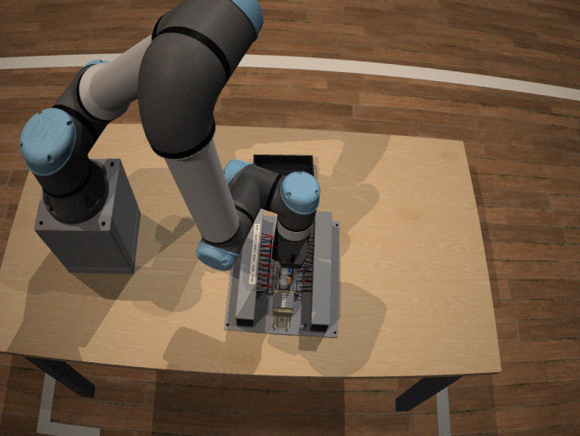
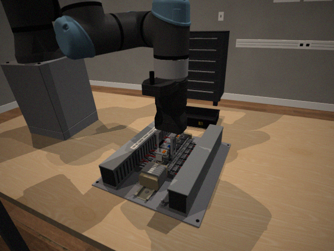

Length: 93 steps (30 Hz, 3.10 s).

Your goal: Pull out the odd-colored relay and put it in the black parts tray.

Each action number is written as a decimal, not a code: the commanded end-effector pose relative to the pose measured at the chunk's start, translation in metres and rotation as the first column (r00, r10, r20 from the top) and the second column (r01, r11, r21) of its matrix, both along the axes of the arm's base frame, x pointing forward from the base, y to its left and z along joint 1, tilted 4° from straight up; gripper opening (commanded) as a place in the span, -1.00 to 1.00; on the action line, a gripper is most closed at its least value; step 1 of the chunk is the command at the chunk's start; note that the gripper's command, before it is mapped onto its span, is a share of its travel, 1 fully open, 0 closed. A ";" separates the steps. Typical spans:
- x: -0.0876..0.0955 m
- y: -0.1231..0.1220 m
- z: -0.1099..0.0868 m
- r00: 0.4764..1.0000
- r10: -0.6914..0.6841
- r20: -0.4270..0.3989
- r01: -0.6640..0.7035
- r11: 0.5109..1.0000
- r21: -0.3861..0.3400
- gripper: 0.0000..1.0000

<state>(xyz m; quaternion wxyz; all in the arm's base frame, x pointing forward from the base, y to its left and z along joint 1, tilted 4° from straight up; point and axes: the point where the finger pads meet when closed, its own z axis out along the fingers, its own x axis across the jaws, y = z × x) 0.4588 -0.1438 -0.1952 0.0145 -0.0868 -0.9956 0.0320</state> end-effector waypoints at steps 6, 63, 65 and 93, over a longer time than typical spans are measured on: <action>0.000 -0.001 0.001 1.000 0.002 0.028 -0.001 1.000 -0.008 -1.00; 0.000 -0.001 0.002 0.999 0.003 0.041 -0.002 1.000 -0.010 -1.00; 0.000 -0.001 0.002 0.999 0.003 0.041 -0.002 1.000 -0.010 -1.00; 0.001 -0.001 0.002 1.000 -0.001 -0.011 0.001 1.000 -0.001 -1.00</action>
